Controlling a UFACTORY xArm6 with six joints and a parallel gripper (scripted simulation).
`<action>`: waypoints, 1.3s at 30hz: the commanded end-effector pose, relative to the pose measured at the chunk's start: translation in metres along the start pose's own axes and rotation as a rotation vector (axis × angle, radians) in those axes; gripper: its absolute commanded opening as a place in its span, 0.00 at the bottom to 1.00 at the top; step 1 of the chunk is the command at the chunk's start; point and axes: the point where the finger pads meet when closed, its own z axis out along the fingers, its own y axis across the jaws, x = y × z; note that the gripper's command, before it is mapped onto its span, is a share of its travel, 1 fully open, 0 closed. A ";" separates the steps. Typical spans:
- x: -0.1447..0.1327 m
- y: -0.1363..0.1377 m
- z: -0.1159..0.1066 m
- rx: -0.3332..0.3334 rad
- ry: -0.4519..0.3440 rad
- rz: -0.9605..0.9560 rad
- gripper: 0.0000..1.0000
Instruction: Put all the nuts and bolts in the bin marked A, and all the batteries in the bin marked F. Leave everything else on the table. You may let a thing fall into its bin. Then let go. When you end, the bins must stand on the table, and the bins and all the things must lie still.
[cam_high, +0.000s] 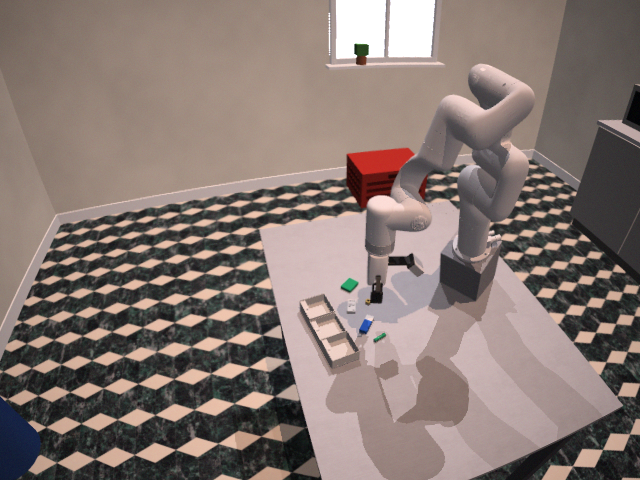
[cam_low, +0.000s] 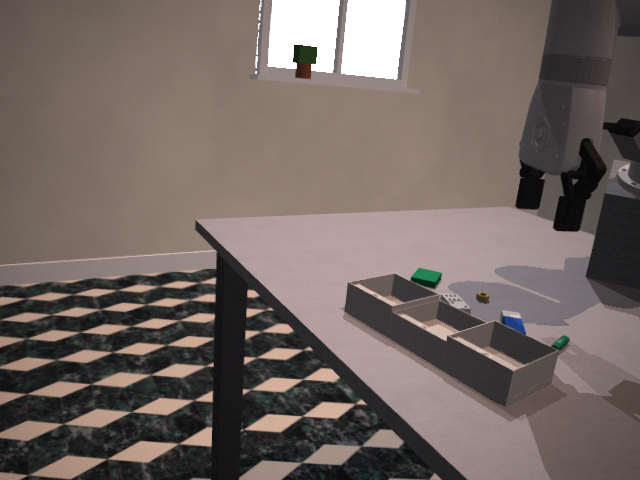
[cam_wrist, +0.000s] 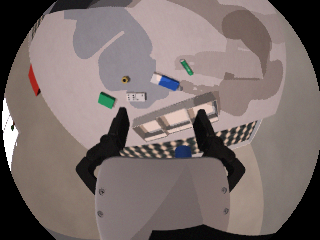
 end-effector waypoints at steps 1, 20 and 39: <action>-0.001 0.001 -0.001 -0.001 -0.003 0.000 1.00; -0.001 0.000 -0.026 -0.001 -0.003 0.000 0.07; -0.009 -0.005 -0.058 -0.009 -0.010 0.289 0.07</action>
